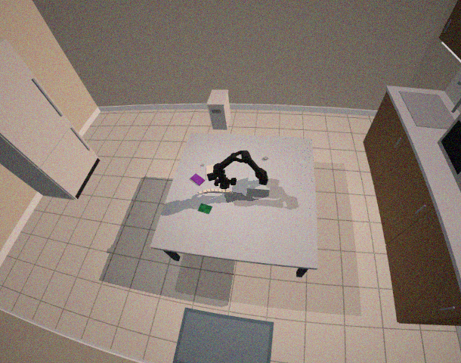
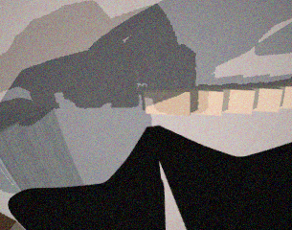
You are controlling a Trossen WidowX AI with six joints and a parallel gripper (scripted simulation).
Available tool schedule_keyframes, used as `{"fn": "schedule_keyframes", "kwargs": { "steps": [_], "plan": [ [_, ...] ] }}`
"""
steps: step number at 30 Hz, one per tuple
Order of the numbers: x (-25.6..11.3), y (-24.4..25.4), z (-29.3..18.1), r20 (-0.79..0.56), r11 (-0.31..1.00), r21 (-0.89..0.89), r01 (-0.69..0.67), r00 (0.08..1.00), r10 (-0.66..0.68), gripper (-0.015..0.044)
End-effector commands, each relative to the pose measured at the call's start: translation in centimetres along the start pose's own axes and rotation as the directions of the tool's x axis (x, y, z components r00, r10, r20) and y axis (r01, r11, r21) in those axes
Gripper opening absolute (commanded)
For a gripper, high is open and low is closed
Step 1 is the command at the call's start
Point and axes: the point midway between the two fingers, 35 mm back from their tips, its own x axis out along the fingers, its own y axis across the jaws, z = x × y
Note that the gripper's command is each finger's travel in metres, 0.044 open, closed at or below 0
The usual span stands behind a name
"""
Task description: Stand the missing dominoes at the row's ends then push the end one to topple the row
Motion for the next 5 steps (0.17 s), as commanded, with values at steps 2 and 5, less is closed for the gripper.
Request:
{"fn": "schedule_keyframes", "kwargs": {
  "steps": [2, 5],
  "plan": [
    [-0.02, -0.04, -0.06, -0.004, 1.0, -0.007, 0.0, 1.0, 0.0, 0.0],
    [-0.02, -0.04, -0.06, -0.004, 1.0, -0.007, 0.0, 1.0, 0.0, 0.0]
  ]
}}
